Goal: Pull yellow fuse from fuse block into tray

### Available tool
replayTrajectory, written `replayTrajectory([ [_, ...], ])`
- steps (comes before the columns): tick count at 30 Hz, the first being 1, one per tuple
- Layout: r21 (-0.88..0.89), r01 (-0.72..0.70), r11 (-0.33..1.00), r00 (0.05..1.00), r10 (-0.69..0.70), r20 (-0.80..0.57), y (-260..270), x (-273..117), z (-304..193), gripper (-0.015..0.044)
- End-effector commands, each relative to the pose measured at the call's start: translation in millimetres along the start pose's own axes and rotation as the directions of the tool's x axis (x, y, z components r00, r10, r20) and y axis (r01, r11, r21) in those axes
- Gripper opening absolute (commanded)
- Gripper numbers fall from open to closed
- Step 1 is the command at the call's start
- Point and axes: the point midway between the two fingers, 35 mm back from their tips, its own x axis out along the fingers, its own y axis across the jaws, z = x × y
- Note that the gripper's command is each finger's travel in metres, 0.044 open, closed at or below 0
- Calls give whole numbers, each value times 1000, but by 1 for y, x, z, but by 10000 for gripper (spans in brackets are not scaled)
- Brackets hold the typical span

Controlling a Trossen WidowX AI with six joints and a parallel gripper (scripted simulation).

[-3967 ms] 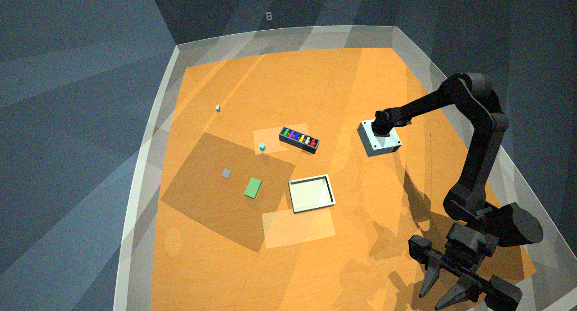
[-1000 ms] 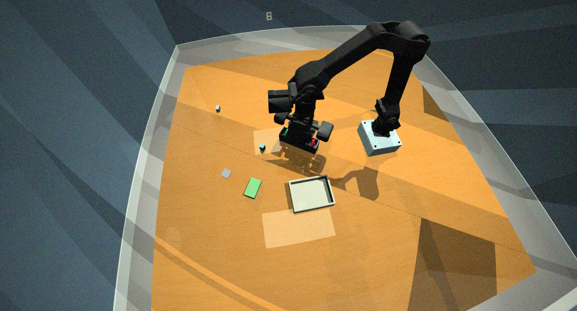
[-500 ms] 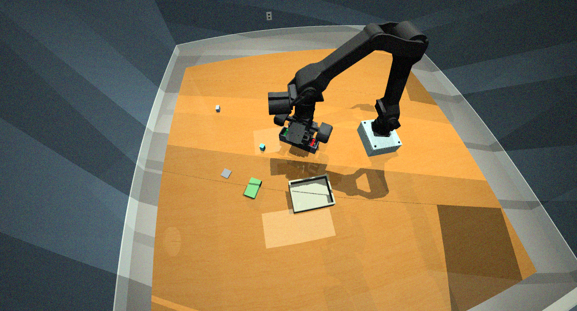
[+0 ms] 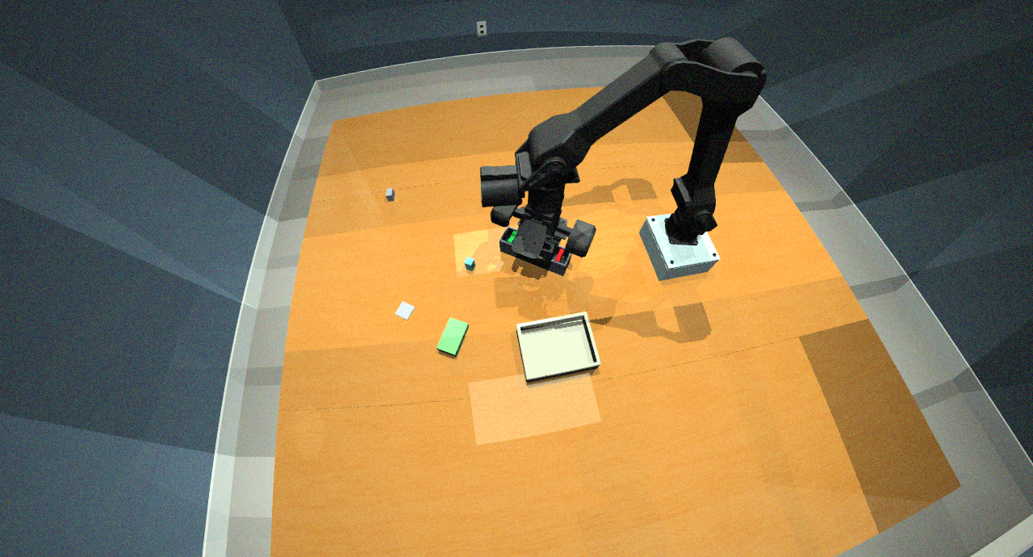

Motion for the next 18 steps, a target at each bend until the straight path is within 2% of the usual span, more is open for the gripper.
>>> replayTrajectory([
  [1,0,0,1000,1000,0,0,0,0,0,0],
  [18,-1,0,1000,1000,0,1,0,-7,0,0],
])
